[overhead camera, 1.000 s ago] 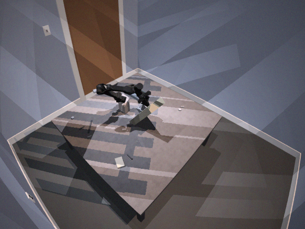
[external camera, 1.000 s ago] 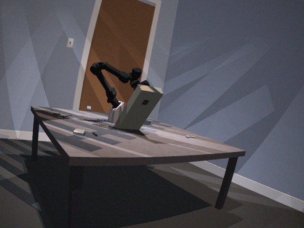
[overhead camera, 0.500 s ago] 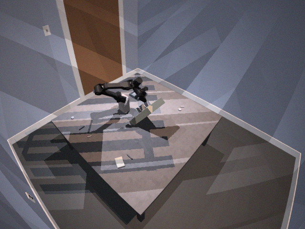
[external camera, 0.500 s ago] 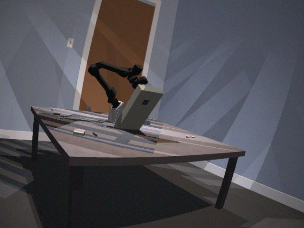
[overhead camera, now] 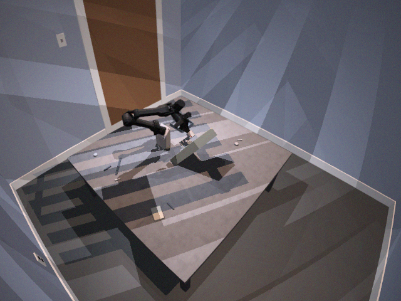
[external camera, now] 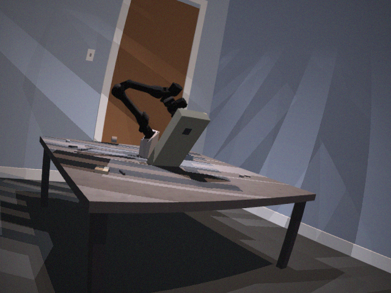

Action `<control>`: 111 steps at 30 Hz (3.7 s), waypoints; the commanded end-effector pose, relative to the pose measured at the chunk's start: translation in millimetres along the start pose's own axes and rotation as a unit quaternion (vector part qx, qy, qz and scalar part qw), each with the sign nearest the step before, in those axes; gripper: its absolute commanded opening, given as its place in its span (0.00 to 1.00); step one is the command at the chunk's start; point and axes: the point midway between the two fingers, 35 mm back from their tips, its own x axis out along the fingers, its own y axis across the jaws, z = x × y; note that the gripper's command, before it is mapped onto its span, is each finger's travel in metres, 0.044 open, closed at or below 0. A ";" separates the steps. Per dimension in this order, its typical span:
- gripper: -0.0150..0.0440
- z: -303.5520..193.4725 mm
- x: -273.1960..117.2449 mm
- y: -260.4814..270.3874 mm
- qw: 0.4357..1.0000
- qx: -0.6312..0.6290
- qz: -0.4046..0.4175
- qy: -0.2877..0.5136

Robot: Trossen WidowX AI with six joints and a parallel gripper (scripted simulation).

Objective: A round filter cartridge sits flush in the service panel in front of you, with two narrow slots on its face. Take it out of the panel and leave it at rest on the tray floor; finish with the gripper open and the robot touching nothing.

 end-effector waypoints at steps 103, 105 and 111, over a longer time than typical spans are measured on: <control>0.77 -54.2 39.1 44.6 0.916 0.341 0.071 0.201; 0.68 -52.5 36.4 44.5 0.914 0.343 0.074 0.201; 0.61 -52.5 36.4 44.5 0.914 0.343 0.074 0.201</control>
